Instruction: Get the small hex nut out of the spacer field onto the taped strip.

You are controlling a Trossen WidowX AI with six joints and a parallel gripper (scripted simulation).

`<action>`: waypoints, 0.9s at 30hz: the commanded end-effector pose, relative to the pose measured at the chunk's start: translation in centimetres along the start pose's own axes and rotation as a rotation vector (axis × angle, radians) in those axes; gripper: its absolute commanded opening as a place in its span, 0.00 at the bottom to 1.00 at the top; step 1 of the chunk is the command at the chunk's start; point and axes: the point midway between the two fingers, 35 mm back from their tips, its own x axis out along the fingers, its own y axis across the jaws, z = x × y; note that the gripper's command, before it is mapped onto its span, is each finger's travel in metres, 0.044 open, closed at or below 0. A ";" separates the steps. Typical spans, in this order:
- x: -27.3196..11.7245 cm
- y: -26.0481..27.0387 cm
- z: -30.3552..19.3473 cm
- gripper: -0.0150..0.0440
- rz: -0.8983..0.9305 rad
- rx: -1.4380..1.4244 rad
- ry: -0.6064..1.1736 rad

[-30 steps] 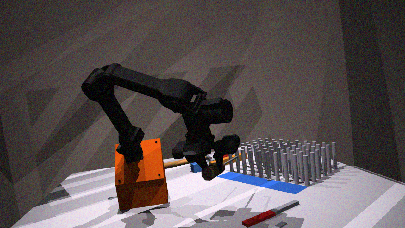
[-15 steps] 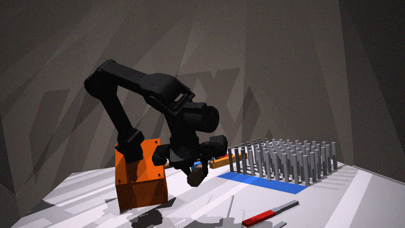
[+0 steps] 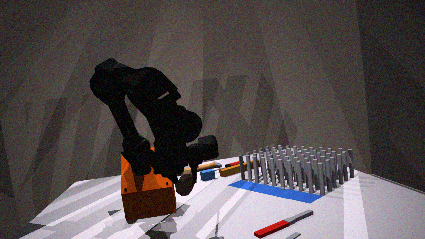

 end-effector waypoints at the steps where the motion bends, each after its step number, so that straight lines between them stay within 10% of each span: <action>1: -0.2 0.0 0.1 0.25 0.007 -0.017 0.009; 27: 3.4 0.2 2.0 0.25 0.006 -0.017 0.009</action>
